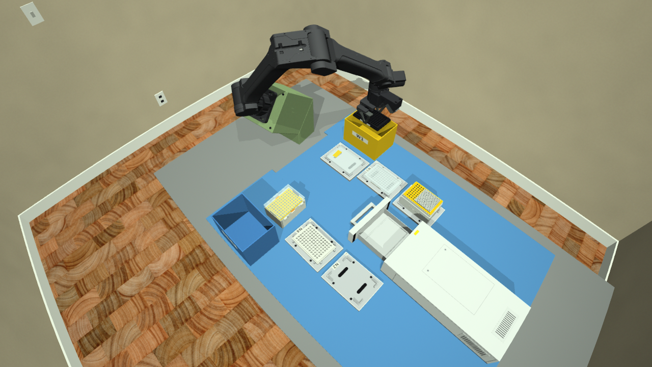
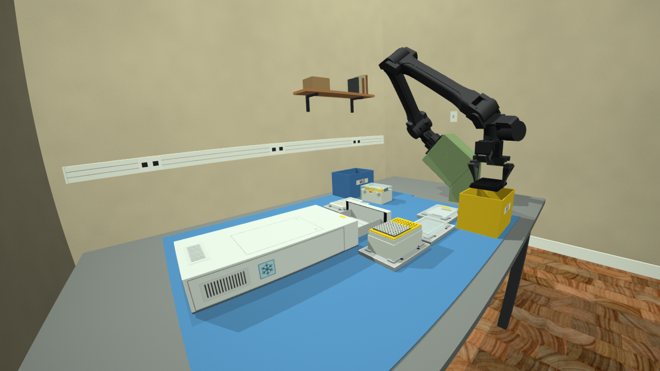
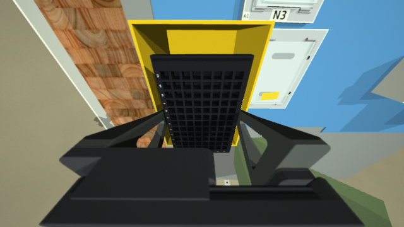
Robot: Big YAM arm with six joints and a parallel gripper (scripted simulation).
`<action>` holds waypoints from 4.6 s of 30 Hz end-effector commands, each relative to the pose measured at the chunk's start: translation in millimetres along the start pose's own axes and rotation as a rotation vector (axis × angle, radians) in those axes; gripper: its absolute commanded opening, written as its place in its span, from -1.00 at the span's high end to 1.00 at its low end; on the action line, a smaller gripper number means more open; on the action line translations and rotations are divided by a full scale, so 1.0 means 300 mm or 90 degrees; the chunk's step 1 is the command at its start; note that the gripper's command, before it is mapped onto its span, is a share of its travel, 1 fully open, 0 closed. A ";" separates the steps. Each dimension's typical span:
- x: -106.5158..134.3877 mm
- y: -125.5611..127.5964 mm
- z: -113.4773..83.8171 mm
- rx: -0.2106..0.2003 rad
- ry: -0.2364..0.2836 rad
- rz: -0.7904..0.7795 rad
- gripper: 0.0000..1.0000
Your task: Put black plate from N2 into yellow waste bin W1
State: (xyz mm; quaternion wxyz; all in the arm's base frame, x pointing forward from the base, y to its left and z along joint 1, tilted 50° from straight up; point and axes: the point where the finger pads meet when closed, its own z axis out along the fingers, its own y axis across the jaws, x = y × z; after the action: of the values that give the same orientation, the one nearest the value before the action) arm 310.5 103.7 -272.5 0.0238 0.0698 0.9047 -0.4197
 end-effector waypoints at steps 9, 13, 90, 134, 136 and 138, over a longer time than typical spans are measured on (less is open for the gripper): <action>-0.030 0.024 -0.029 -0.012 -0.010 0.009 1.00; -0.030 0.024 -0.029 -0.012 -0.010 0.009 1.00; -0.053 0.037 0.074 -0.020 -0.023 0.008 1.00; -0.053 0.037 0.074 -0.020 -0.023 0.008 -1.00; -0.053 0.037 0.074 -0.020 -0.023 0.008 -1.00; -0.053 0.037 0.074 -0.020 -0.023 0.008 -1.00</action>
State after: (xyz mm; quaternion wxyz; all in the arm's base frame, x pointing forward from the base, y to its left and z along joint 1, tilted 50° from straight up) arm 309.3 73.3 -298.5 0.0233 0.0715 0.9047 -0.4193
